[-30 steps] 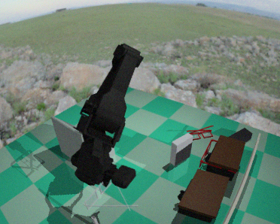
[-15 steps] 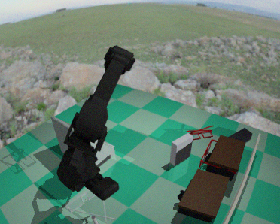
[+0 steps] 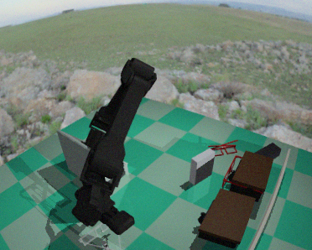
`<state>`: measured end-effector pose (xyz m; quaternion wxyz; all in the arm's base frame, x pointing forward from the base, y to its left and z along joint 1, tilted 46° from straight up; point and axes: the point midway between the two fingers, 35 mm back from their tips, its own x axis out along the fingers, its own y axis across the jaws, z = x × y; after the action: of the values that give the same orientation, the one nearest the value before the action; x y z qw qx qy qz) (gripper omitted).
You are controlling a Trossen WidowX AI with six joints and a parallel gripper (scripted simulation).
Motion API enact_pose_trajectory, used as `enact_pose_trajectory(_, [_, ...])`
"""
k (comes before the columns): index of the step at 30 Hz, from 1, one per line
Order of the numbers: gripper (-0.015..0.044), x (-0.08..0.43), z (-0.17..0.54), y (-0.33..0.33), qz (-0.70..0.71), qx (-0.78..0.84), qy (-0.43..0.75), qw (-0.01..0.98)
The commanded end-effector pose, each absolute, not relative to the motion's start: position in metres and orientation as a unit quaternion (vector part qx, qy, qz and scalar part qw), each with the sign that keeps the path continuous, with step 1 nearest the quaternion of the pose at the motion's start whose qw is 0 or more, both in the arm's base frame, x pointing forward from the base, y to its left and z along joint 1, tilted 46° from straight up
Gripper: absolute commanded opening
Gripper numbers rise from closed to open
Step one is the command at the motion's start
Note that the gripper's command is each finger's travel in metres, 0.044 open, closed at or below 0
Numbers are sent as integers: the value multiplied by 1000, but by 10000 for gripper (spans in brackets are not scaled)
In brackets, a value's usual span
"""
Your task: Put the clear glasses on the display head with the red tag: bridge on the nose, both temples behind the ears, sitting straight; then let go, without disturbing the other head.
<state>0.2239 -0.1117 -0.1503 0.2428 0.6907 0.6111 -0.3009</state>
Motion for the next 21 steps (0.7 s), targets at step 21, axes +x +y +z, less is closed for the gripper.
enact_pose_trajectory(21, [0,218,-141,-101,-301,693,609,241])
